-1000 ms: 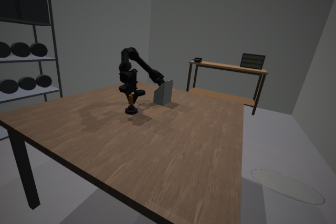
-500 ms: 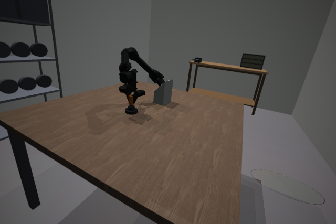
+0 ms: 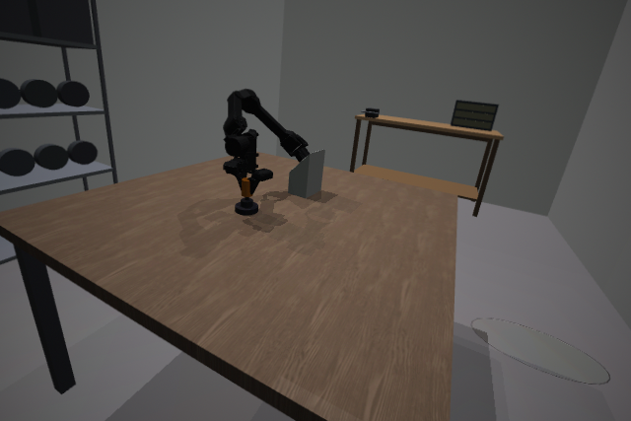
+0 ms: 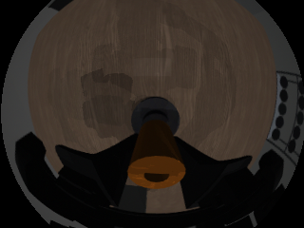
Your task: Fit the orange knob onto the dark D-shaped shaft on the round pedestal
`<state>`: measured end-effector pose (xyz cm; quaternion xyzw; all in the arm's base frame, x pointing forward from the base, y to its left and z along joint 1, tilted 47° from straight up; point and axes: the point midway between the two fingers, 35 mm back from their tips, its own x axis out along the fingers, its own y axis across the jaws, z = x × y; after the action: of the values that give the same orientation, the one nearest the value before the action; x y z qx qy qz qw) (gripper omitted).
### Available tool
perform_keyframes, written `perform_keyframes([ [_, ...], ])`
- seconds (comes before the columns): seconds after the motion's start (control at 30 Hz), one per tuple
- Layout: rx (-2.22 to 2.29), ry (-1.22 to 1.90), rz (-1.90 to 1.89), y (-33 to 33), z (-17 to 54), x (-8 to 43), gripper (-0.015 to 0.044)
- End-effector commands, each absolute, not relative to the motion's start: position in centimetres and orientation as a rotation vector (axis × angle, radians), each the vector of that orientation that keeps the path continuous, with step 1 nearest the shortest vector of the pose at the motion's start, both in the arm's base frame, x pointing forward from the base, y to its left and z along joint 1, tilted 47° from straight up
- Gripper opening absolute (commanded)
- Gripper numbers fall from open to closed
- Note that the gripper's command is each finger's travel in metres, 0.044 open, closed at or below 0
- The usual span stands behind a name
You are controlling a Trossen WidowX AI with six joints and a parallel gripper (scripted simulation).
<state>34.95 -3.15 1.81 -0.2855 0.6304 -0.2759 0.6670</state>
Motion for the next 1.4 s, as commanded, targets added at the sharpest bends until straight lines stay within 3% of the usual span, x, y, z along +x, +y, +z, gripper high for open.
perform_keyframes([
  [0.0,-0.649,1.423,-0.618,-2.97,2.01,35.03,0.0000],
  [1.37,-0.805,1.496,-0.481,-3.63,1.56,34.92,0.0000],
])
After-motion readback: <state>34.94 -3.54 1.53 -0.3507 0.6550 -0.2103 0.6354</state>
